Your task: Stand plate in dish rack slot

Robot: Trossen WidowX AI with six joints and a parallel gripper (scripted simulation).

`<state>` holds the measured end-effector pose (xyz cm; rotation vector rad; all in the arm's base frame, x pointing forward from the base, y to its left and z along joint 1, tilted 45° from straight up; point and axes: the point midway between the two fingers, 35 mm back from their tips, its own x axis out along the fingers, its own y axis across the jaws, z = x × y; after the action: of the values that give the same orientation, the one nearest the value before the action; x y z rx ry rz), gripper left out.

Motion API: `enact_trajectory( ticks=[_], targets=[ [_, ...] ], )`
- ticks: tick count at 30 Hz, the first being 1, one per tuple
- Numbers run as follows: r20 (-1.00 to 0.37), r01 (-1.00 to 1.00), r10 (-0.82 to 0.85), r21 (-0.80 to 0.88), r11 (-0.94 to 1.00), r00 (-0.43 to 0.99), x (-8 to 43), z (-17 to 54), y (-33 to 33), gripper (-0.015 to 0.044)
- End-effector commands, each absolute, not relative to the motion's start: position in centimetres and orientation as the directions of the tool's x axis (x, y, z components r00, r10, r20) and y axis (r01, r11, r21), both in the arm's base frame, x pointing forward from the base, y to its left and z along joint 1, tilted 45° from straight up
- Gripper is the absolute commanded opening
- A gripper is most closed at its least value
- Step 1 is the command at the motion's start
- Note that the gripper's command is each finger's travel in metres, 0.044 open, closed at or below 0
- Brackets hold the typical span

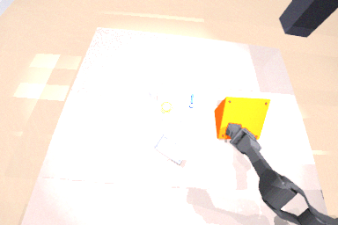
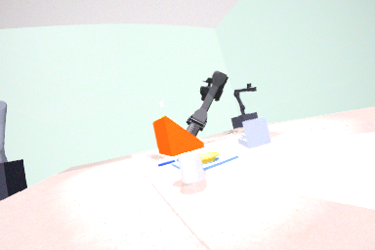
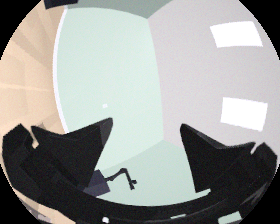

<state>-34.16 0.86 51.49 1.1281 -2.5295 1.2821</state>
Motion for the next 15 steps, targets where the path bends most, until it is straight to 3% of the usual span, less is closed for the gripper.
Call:
enact_trajectory(
  ticks=[1, 15],
  targets=[
    [0.384, -0.648, -0.573, -0.663, 0.376, -0.724, -34.2, 51.5, 0.9, 0.0400],
    [0.358, -0.483, -0.345, -0.772, 0.413, -0.868, -34.2, 50.9, 9.6, 0.0400]
  ],
)
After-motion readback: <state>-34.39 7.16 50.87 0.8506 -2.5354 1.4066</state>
